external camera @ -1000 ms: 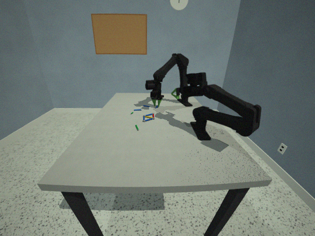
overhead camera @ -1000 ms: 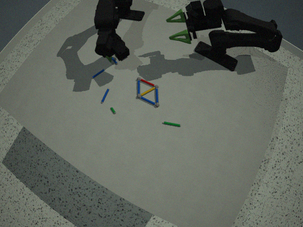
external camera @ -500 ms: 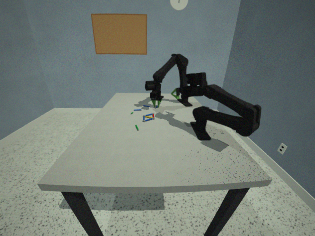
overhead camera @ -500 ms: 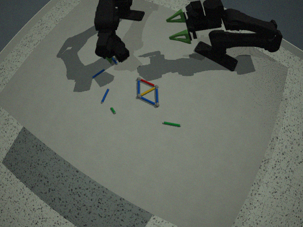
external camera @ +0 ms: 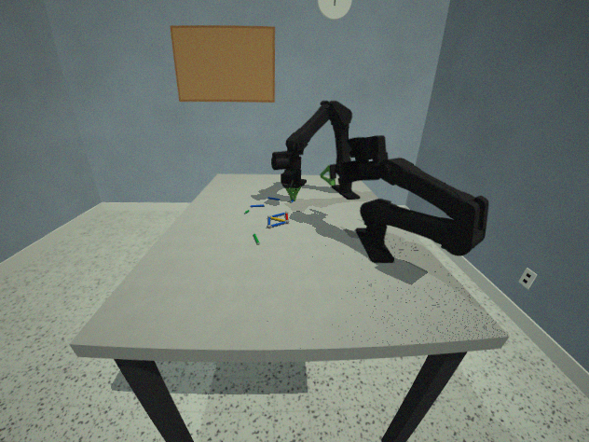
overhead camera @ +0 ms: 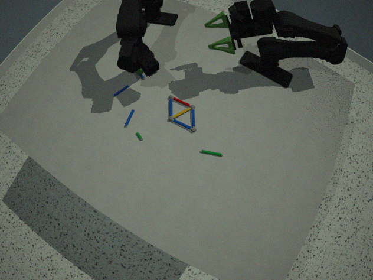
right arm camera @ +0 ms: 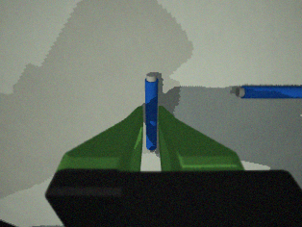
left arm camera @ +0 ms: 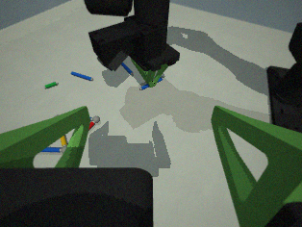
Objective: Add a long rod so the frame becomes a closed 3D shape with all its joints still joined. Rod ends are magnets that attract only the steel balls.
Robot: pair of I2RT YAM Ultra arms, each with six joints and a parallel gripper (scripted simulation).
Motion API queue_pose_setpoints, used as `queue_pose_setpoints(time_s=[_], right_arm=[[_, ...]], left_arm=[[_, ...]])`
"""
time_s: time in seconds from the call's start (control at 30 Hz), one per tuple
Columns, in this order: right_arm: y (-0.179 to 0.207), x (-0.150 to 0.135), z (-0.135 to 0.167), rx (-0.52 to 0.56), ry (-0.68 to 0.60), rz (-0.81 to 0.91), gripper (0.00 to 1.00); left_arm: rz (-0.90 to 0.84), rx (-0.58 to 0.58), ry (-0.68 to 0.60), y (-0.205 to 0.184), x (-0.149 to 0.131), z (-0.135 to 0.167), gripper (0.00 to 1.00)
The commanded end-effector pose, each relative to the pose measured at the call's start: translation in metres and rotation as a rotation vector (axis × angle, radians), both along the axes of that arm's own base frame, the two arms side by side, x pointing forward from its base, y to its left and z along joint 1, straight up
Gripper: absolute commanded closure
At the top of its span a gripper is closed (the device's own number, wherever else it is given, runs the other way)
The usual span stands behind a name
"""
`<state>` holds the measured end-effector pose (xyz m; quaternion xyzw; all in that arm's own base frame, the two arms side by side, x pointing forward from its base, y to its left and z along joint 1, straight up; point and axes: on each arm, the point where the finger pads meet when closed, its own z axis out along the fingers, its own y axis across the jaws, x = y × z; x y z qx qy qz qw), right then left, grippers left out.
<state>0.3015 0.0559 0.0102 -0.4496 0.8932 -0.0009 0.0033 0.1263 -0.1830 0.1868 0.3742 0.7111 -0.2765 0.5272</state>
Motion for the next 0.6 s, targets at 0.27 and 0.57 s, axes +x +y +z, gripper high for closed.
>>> queue_pose_setpoints(time_s=[0.27,0.57], right_arm=[[0.001,0.005,0.003,0.001,-0.004,-0.002,0.99],[0.001,0.006,0.029,0.002,-0.011,-0.002,1.0]], left_arm=[[-0.002,-0.019,-0.011,0.0,-0.001,0.006,0.0],[-0.002,-0.019,-0.011,0.0,-0.001,0.006,0.0]])
